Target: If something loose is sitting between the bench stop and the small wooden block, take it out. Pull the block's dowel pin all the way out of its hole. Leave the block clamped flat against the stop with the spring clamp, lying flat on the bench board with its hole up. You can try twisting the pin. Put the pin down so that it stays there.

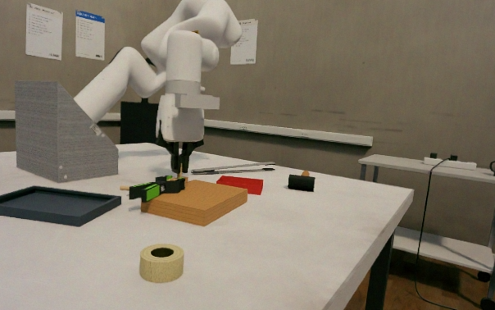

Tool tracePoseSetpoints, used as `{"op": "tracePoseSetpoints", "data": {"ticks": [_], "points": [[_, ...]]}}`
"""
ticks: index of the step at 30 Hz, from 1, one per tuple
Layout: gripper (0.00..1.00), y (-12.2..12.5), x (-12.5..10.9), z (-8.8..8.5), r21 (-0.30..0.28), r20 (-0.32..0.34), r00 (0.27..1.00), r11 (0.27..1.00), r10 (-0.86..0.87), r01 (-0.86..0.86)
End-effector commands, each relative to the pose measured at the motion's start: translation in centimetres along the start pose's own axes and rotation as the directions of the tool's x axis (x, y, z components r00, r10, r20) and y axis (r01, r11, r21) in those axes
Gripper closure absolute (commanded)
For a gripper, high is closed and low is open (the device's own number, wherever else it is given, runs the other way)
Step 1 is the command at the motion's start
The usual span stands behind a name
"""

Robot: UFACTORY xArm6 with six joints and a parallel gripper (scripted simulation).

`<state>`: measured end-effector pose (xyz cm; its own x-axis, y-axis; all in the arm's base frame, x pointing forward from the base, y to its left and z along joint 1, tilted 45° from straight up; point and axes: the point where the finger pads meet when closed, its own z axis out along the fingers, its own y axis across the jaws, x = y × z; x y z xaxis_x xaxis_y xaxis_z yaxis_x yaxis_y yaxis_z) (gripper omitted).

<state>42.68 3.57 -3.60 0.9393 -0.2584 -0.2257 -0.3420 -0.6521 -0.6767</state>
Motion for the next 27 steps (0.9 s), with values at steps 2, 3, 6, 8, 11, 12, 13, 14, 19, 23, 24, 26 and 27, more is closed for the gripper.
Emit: {"op": "tracePoseSetpoints", "data": {"ticks": [2, 3, 6, 8, 11, 12, 13, 14, 19, 23, 24, 26, 27], "points": [[1.00, -0.03, 0.12, -0.14, -0.002, -0.001, 0.993, 0.993, 0.114, -0.114], [1.00, -0.03, 0.12, -0.14, -0.002, -0.001, 0.991, 0.991, 0.134, -0.134], [1.00, -0.03, 0.12, -0.15, -0.002, -0.001, 0.988, 0.988, 0.154, -0.154], [1.00, -0.03, 0.12, -0.18, -0.002, -0.001, 0.981, 0.981, 0.193, -0.193], [1.00, -0.03, 0.12, -0.20, -0.002, -0.001, 0.991, 0.991, 0.132, -0.132], [1.00, -0.03, 0.12, -0.20, -0.002, -0.001, 0.994, 0.994, 0.111, -0.111], [1.00, -0.03, 0.12, -0.21, -0.002, -0.001, 0.996, 0.996, 0.091, -0.091], [1.00, -0.03, 0.12, -0.21, -0.002, -0.001, 0.997, 0.997, 0.071, -0.071], [1.00, -0.03, 0.12, -0.22, -0.002, -0.001, 1.000, 1.000, -0.031, 0.031], [1.00, -0.03, 0.12, -0.23, -0.003, -0.001, 0.997, 0.997, -0.071, 0.071], [1.00, -0.03, 0.12, -0.23, -0.003, 0.000, 0.996, 0.996, -0.091, 0.091], [1.00, -0.03, 0.12, -0.24, -0.003, 0.000, 0.991, 0.991, -0.131, 0.131], [1.00, -0.03, 0.12, -0.24, -0.003, 0.000, 0.988, 0.988, -0.151, 0.151]]}}
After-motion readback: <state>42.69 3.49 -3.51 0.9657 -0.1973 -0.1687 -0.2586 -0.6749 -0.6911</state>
